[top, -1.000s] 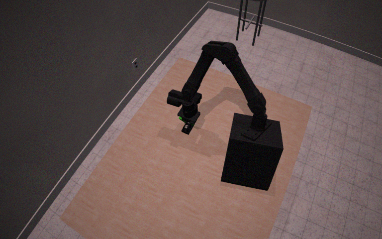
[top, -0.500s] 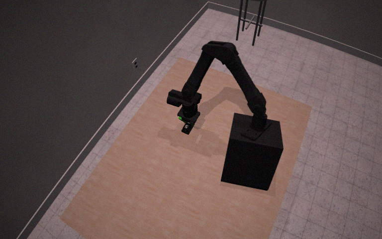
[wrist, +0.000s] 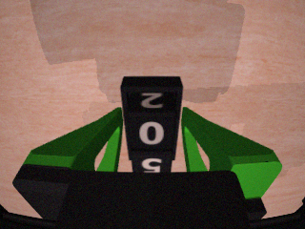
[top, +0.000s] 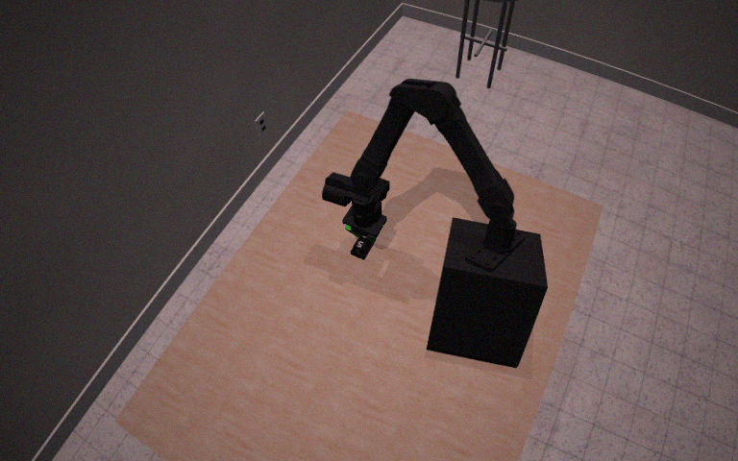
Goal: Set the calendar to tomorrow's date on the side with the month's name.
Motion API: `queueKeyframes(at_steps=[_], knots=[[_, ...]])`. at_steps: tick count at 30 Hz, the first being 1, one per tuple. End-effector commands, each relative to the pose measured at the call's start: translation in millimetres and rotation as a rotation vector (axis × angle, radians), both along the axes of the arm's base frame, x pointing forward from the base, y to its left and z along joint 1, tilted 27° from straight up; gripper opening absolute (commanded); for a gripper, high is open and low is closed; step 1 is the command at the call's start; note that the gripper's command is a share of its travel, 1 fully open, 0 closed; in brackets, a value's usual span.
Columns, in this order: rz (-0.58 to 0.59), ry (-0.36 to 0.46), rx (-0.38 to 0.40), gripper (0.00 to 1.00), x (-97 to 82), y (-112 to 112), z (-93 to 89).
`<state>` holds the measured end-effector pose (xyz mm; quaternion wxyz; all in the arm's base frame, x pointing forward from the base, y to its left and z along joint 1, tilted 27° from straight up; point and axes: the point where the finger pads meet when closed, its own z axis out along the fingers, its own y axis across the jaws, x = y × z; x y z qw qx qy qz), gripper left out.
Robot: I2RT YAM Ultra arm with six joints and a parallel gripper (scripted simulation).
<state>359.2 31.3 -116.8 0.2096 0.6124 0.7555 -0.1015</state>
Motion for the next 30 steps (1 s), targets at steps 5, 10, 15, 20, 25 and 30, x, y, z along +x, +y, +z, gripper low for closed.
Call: queueKeyframes(at_steps=[5,10,15,20,25,30], knots=[[0.004,-0.007,0.002,0.45,2.0,1.9,2.3],[0.004,-0.007,0.002,0.26,2.0,1.9,2.3],[0.004,-0.007,0.002,0.26,2.0,1.9,2.3],[0.004,-0.007,0.002,0.26,2.0,1.9,2.3],[0.004,-0.007,0.002,0.26,2.0,1.9,2.3],[0.004,-0.007,0.002,0.26,2.0,1.9,2.3]])
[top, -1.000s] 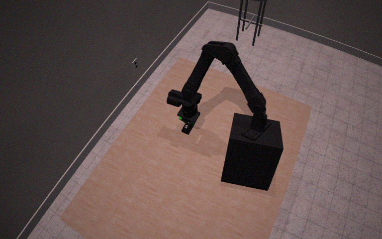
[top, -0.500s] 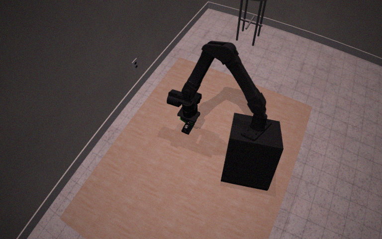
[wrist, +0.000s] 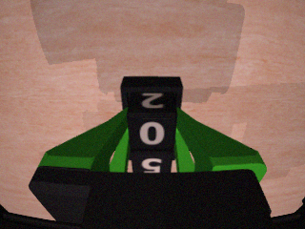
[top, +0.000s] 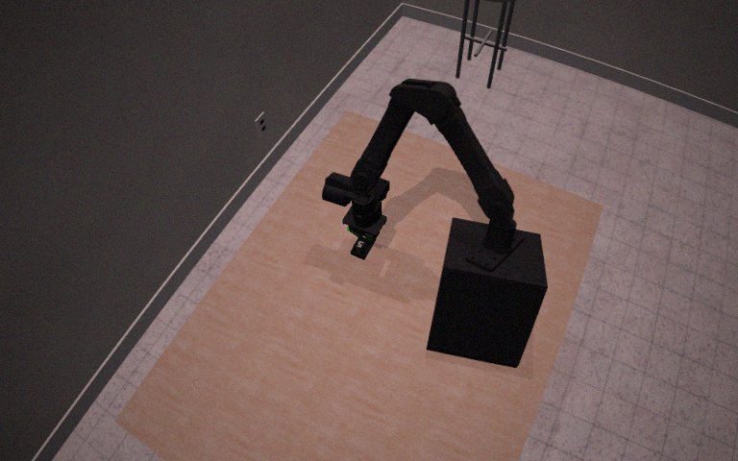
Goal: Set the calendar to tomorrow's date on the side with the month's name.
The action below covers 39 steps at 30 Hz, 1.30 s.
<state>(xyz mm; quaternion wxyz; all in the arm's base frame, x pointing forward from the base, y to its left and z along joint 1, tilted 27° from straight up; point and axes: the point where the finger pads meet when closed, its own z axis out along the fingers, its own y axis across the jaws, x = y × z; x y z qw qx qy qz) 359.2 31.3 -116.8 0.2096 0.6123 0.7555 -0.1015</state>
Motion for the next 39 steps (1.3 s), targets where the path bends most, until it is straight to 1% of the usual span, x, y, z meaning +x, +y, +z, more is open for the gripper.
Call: queueKeyframes(at_steps=[1,14,18,20,23,29,32,35,39], knots=[[0.004,-0.008,0.002,0.26,2.0,1.9,2.3],[0.004,-0.008,0.002,0.26,1.9,2.1,2.8],[0.004,-0.008,0.002,0.26,0.1,5.9,10.9],[0.004,-0.008,0.002,0.26,0.1,5.9,10.9],[0.004,-0.008,0.002,0.26,-3.1,12.7,25.6],[0.004,-0.008,0.003,0.26,-12.3,31.7,66.8],[0.004,-0.008,0.003,0.26,-15.7,38.8,82.3],[0.004,-0.008,0.003,0.26,-17.4,42.4,90.1],[0.004,-0.008,0.003,0.26,-17.8,43.0,91.5]])
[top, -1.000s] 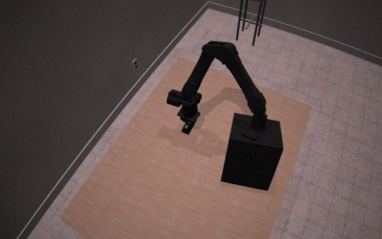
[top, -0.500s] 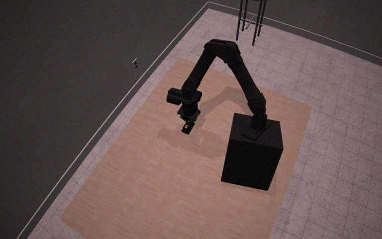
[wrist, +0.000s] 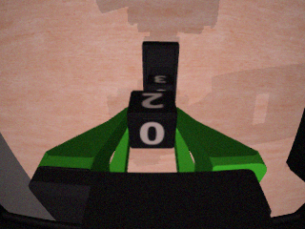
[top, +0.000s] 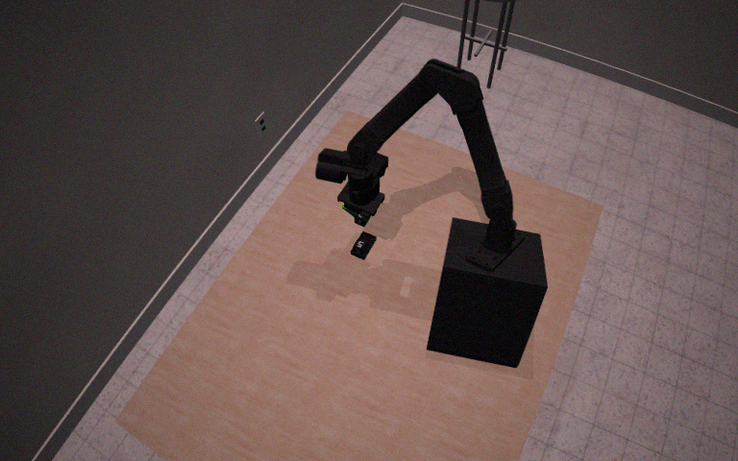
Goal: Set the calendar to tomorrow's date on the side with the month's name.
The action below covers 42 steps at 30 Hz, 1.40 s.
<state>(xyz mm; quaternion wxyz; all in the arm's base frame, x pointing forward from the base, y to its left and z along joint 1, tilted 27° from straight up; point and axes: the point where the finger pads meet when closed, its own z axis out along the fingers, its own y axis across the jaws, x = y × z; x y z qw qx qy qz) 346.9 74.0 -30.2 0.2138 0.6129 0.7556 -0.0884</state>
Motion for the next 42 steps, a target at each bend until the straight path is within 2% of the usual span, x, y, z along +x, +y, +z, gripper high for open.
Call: queueKeyframes(at_steps=[1,9,13,15,20,21,28,42], knots=[[-0.001,0.015,-0.012,0.26,-5.5,0.3,4.9],[0.002,0.017,-0.013,0.26,-5.1,-0.9,5.4],[0.071,0.05,-0.024,0.26,1.4,-22.5,14.5],[0.071,0.05,-0.024,0.26,1.4,-22.5,14.5],[0.25,0.13,-0.064,0.26,10.5,-81.2,38.3],[0.253,0.131,-0.065,0.26,10.5,-82.2,38.7],[0.38,0.186,-0.104,0.26,9.7,-125.4,55.8],[0.392,0.192,-0.108,0.26,9.3,-129.5,57.4]])
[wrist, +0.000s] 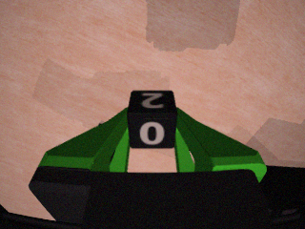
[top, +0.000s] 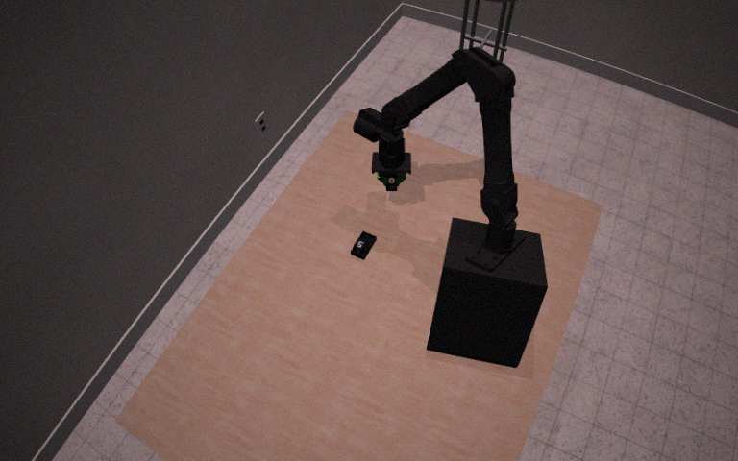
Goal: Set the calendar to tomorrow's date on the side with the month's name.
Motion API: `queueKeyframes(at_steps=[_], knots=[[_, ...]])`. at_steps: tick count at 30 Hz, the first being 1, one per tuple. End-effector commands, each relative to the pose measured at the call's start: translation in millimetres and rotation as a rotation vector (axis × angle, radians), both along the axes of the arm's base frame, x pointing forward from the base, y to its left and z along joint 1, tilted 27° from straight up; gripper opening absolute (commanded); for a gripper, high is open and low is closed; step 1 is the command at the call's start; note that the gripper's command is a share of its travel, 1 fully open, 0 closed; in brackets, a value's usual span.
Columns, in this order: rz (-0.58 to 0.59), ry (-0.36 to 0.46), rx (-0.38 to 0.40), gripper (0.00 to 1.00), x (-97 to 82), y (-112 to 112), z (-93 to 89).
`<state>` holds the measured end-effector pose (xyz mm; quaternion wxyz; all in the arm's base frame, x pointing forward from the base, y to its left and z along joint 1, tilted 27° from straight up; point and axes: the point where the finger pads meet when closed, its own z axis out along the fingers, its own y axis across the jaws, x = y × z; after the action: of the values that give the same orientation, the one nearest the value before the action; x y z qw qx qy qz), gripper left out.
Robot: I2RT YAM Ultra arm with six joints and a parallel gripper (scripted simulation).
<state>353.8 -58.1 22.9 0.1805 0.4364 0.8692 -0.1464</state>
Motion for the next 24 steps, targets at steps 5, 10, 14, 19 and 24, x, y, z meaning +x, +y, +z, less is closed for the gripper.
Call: queueKeyframes(at_steps=[5,10,14,19,24], knots=[[0.015,-0.011,-0.001,0.26,2.9,1.7,2.4],[0.015,-0.011,-0.001,0.26,4.1,-0.6,-2.5],[0.015,-0.011,-0.001,0.26,6.8,-6.2,-14.5],[0.015,-0.011,-0.001,0.26,11.7,-16.4,-36.1],[0.015,-0.01,-0.002,0.26,14.7,-22.8,-49.5]])
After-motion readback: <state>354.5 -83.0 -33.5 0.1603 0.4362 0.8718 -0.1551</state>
